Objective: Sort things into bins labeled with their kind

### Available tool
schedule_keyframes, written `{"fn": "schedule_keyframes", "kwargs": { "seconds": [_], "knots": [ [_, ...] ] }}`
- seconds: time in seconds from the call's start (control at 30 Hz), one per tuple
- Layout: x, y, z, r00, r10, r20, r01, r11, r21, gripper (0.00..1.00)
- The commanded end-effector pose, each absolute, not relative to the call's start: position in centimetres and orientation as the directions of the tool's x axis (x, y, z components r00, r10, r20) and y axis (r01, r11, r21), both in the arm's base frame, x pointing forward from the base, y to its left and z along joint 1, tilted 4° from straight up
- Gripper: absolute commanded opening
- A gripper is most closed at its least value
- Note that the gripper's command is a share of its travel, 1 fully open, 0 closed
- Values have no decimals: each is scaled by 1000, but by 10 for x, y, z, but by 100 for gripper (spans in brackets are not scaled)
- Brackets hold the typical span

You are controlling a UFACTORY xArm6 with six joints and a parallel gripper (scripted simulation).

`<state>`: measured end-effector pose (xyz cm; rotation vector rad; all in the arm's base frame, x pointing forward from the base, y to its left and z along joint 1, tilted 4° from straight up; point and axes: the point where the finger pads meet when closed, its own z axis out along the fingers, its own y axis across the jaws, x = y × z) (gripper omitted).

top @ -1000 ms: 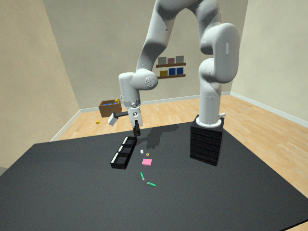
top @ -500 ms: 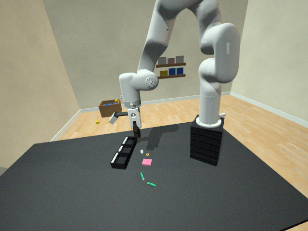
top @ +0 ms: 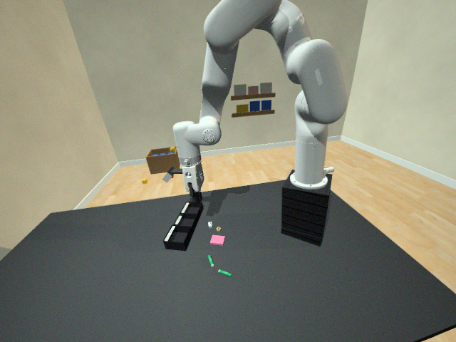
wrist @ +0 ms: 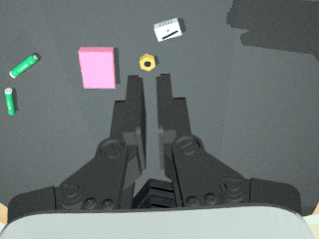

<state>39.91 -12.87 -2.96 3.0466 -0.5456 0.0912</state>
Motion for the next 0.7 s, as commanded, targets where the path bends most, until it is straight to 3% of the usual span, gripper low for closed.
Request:
{"fn": "schedule_keyframes", "kwargs": {
  "seconds": [0.0, 0.43, 0.67],
  "knots": [
    [412, -163, -49, 936, -346, 68, -349, -937, 32, 7],
    [434, -241, -92, 936, -346, 68, -349, -937, 33, 7],
    [435, -244, -94, 936, -346, 68, -349, -937, 33, 7]
  ]
}}
